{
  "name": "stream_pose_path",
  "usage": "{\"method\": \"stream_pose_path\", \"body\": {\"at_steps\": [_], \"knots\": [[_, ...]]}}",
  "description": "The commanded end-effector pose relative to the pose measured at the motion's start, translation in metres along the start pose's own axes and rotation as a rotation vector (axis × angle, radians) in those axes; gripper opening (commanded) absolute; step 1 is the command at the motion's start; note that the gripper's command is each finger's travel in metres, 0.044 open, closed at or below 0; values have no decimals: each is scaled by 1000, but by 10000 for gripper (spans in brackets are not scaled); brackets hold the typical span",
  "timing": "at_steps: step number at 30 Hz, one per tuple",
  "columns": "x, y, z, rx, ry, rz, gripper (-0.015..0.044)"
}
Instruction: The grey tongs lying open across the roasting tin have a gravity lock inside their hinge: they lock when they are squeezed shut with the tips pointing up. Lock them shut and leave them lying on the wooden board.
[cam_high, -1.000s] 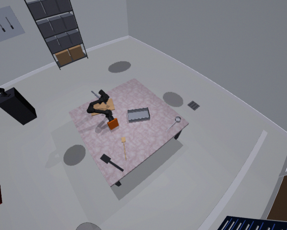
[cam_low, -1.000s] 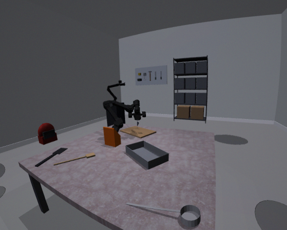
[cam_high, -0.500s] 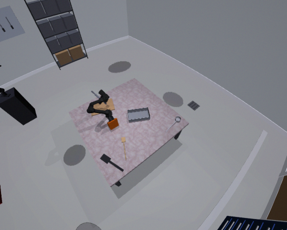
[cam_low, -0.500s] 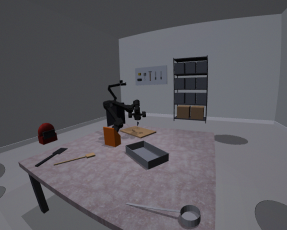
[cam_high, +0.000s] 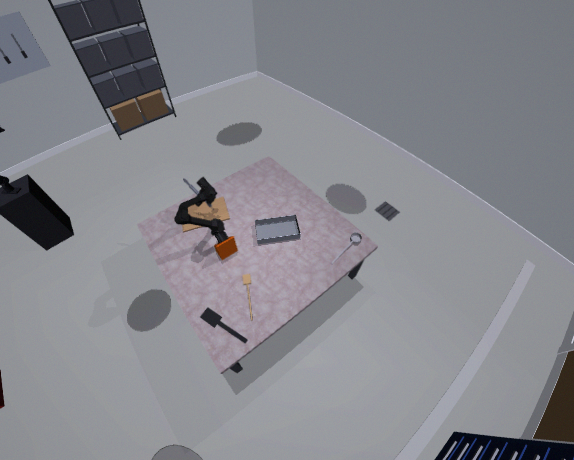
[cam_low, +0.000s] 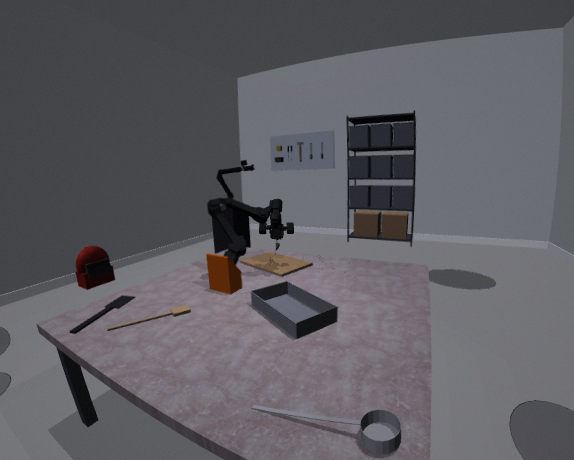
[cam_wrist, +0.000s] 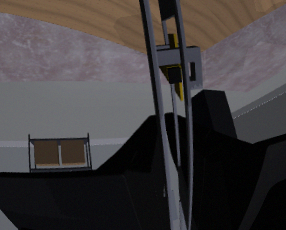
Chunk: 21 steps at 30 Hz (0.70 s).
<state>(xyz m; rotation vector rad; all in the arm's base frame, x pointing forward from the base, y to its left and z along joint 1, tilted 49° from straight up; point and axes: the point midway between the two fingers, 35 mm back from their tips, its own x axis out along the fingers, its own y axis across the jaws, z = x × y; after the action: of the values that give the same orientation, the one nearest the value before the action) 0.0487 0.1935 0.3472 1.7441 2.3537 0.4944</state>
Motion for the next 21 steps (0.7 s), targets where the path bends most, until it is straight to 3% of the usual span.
{"method": "stream_pose_path", "body": {"at_steps": [1, 21], "knots": [[8, 10, -12, 25, -4, 39, -150], [33, 23, -25, 121, -234, 141, -150]]}}
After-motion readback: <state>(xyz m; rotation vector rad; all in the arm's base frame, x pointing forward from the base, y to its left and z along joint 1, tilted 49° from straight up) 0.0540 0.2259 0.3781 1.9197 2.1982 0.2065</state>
